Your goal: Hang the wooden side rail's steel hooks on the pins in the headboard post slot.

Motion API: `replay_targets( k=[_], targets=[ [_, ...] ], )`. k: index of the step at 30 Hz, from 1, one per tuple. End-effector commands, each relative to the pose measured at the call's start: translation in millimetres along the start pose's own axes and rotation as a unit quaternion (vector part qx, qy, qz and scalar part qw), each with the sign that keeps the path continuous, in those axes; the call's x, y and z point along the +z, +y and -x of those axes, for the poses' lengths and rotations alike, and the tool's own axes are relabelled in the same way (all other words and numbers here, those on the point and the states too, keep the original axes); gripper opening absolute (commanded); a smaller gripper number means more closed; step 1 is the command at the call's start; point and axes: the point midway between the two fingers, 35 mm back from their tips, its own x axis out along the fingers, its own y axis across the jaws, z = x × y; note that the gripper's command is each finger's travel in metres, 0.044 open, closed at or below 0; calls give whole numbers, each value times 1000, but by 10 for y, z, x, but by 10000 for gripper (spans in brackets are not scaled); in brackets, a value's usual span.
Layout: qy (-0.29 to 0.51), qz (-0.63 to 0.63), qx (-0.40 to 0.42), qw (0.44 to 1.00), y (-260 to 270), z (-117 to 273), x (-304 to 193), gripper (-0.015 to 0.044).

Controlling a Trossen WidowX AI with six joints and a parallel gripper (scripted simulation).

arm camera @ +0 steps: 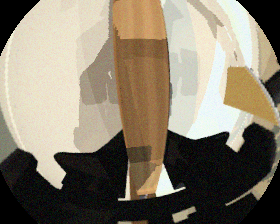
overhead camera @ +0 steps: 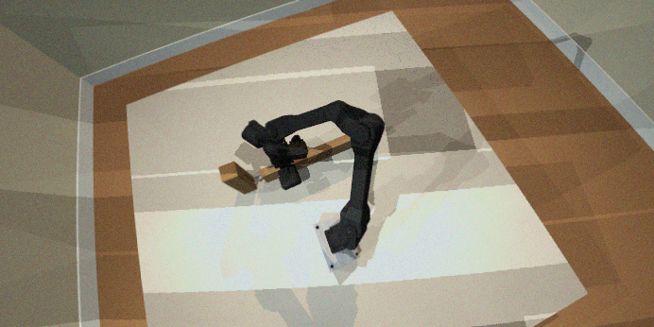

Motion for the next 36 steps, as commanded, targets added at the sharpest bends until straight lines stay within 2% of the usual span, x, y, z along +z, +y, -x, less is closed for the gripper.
replay_targets(
  k=[1,36],
  targets=[
    [4,-7,8,1000,32,69,-6,0],
    [5,-7,8,1000,31,127,-6,0]
  ],
)
